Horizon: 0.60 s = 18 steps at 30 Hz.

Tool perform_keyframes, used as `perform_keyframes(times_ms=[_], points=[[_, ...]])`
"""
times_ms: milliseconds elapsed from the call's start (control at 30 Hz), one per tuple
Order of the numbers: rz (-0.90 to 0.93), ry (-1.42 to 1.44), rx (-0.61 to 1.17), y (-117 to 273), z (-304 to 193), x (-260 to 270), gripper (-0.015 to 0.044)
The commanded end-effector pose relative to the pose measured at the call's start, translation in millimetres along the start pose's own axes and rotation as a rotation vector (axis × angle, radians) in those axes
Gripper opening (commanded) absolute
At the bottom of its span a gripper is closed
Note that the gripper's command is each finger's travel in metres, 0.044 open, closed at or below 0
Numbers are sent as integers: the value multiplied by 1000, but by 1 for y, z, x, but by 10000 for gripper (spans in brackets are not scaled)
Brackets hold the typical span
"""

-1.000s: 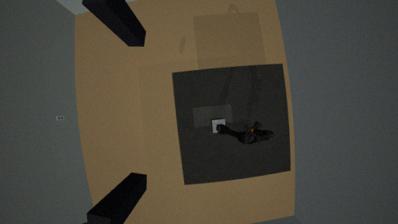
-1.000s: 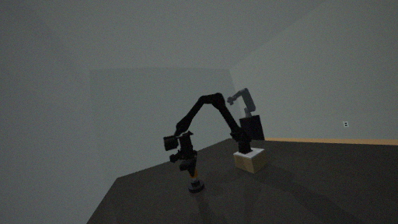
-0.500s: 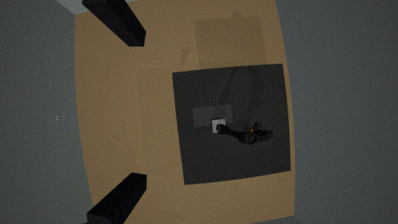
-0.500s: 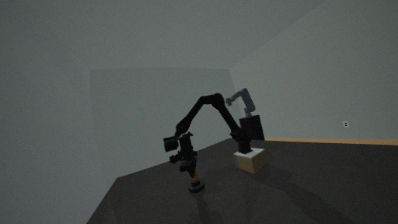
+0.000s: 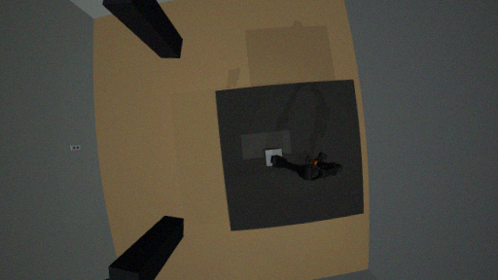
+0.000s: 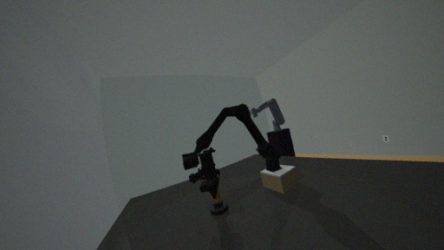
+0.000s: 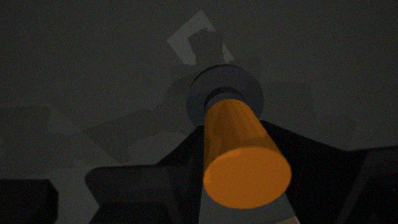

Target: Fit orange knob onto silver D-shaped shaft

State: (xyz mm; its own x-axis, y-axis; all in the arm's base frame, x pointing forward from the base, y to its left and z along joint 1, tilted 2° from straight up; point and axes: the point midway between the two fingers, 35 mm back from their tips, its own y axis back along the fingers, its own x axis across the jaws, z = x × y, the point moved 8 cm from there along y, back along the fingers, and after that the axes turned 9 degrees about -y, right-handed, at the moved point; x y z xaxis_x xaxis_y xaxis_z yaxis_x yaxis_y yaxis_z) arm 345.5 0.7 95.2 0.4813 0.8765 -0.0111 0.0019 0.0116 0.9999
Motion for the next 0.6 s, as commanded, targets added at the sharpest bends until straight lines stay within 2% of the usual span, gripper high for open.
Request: perform_keyframes(times_ms=[0, 300, 567], points=[[-1, 3, -5, 0, 0, 0, 0], [-1, 12, -5, 5, -2, -1, 0], [-2, 212, -4, 6, -4, -2, 0]])
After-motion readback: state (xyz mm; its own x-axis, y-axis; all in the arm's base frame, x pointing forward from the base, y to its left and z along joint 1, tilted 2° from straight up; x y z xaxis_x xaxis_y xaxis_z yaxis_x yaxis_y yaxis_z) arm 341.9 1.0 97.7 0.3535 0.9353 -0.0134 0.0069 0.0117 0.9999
